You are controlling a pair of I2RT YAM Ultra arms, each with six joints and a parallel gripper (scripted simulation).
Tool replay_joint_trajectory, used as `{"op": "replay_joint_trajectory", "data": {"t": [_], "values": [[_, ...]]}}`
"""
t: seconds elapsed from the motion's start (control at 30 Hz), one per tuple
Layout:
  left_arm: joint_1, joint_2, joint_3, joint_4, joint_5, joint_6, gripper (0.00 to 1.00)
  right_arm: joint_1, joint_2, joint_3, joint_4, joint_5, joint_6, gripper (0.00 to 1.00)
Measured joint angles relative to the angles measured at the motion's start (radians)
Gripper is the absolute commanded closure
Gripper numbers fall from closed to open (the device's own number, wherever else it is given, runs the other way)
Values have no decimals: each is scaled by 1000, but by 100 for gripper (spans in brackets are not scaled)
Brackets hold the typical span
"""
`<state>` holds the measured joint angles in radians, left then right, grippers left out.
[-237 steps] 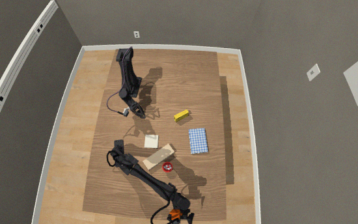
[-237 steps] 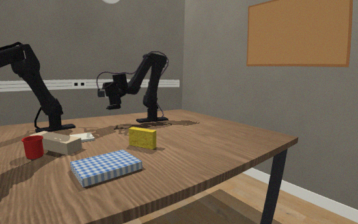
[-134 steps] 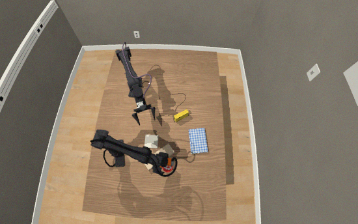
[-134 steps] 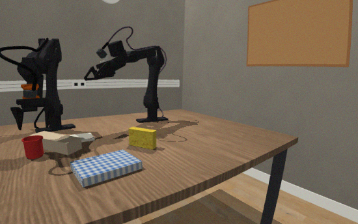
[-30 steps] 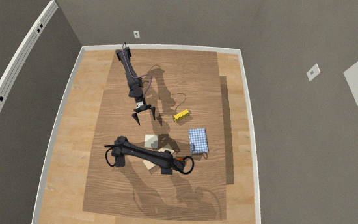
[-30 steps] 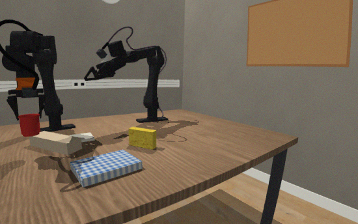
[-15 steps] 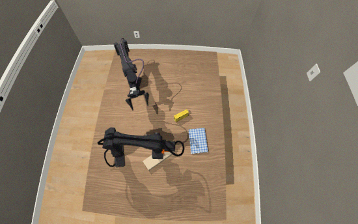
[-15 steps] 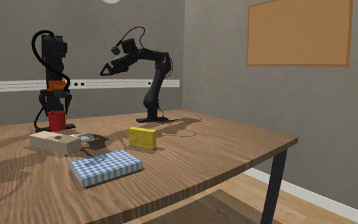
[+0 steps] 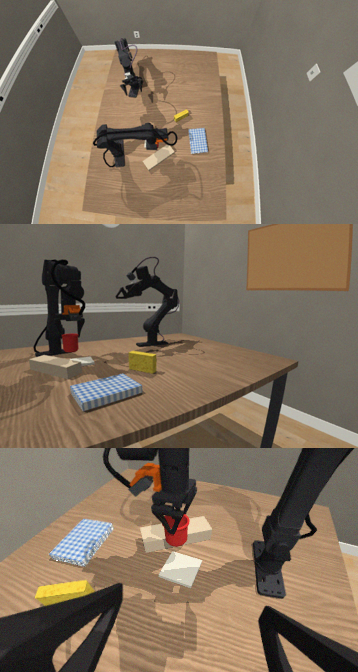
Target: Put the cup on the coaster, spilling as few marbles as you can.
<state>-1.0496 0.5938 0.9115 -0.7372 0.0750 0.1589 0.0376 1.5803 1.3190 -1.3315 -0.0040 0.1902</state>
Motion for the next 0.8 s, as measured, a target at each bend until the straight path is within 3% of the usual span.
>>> {"op": "replay_joint_trajectory", "data": {"t": [0.23,0.8], "values": [[-3,-19,-10,-33,0,-3,0,0,-2,-1,2,4,109,100],[-4,-26,-11,-34,0,-3,0,0,-2,-1,2,5,732,100]]}}
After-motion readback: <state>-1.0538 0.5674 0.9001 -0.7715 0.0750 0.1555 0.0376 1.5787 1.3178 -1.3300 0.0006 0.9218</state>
